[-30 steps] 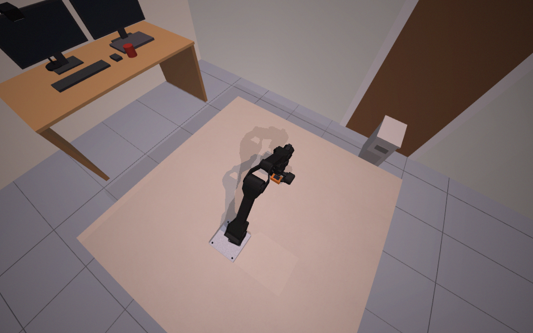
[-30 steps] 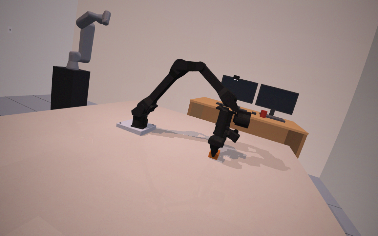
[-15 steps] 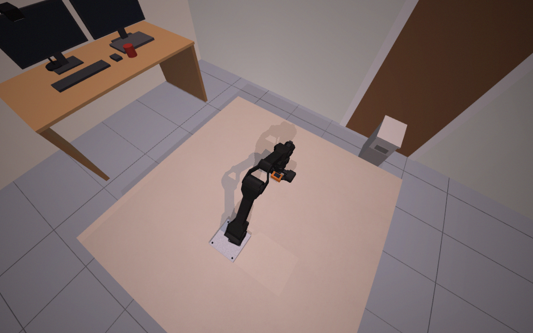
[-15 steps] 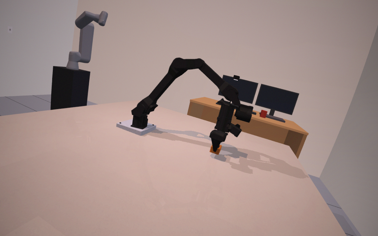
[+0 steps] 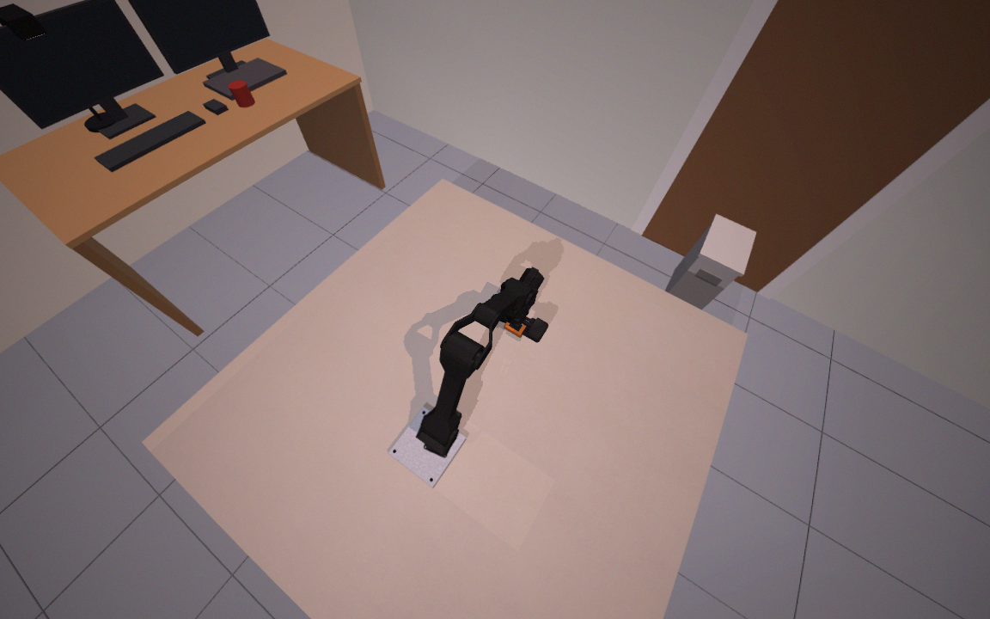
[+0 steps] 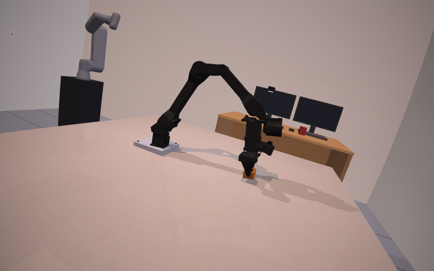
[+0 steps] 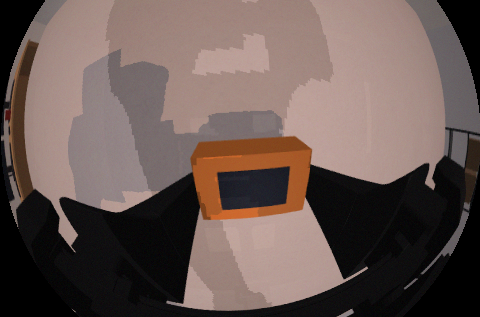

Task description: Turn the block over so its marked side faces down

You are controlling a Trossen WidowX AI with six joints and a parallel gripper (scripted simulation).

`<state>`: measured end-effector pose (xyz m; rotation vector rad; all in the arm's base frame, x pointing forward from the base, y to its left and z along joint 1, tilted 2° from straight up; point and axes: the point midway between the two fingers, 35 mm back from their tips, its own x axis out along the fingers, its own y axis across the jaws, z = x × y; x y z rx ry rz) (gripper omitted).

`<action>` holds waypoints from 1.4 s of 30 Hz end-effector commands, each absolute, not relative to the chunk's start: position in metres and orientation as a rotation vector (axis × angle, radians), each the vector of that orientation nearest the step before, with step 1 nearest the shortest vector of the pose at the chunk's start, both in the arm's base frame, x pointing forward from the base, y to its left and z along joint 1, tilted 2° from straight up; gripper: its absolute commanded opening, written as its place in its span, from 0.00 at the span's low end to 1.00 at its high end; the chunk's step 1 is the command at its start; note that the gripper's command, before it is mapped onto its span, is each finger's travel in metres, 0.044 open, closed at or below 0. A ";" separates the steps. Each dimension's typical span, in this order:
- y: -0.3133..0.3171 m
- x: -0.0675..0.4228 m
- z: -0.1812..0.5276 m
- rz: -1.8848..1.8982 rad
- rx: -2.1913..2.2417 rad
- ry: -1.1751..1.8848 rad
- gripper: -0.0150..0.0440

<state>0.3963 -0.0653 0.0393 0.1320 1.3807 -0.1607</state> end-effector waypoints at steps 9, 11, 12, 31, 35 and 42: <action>-0.066 0.396 0.041 -0.174 0.114 1.197 0.25; -0.065 0.396 0.041 -0.175 0.112 1.168 0.25; -0.065 0.395 0.041 -0.175 0.110 1.154 0.25; -0.064 0.387 0.043 -0.182 0.094 0.973 0.25; -0.065 0.393 0.035 -0.183 0.089 0.923 0.25; -0.066 0.401 0.021 -0.185 0.077 0.817 0.25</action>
